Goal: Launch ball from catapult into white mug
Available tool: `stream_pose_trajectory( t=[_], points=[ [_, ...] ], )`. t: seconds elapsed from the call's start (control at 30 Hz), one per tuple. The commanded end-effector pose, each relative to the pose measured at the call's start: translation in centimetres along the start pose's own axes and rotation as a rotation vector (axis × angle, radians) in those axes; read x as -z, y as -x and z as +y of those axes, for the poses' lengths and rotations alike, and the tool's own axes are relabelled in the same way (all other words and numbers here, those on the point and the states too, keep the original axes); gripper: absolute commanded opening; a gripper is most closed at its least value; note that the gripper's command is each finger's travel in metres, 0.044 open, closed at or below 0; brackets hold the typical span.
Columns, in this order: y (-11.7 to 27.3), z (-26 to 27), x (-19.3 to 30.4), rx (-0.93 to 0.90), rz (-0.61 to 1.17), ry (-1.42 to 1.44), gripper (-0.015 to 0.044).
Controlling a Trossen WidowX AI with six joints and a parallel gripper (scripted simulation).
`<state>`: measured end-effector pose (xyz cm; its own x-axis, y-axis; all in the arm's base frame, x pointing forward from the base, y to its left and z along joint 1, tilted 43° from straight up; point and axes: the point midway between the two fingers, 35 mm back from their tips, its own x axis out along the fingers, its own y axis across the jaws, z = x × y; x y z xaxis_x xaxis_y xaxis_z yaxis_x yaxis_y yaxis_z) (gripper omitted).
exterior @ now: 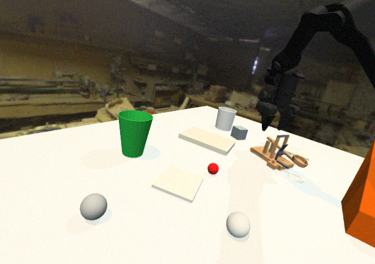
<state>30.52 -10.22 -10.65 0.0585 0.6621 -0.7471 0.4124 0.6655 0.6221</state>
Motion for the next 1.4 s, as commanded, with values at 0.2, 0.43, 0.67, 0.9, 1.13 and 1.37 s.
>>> stream_pose_trajectory(
  t=[0.2, 0.43, 0.67, 0.9, 1.13, 1.37],
  points=[
    [-2.3, 0.0, 0.7, -0.008, 0.026, -0.015, 0.044],
    [-3.4, 0.0, 0.6, -0.008, 0.025, -0.015, 0.044],
    [-4.6, 0.0, 0.7, -0.008, 0.025, -0.015, 0.044],
    [-5.7, 0.0, 0.7, -0.009, 0.026, -0.015, 0.044],
    [-6.9, 0.1, 0.8, -0.01, 0.026, -0.015, 0.044],
    [-7.2, 0.1, 0.9, -0.01, 0.027, -0.015, 0.044]
  ],
)
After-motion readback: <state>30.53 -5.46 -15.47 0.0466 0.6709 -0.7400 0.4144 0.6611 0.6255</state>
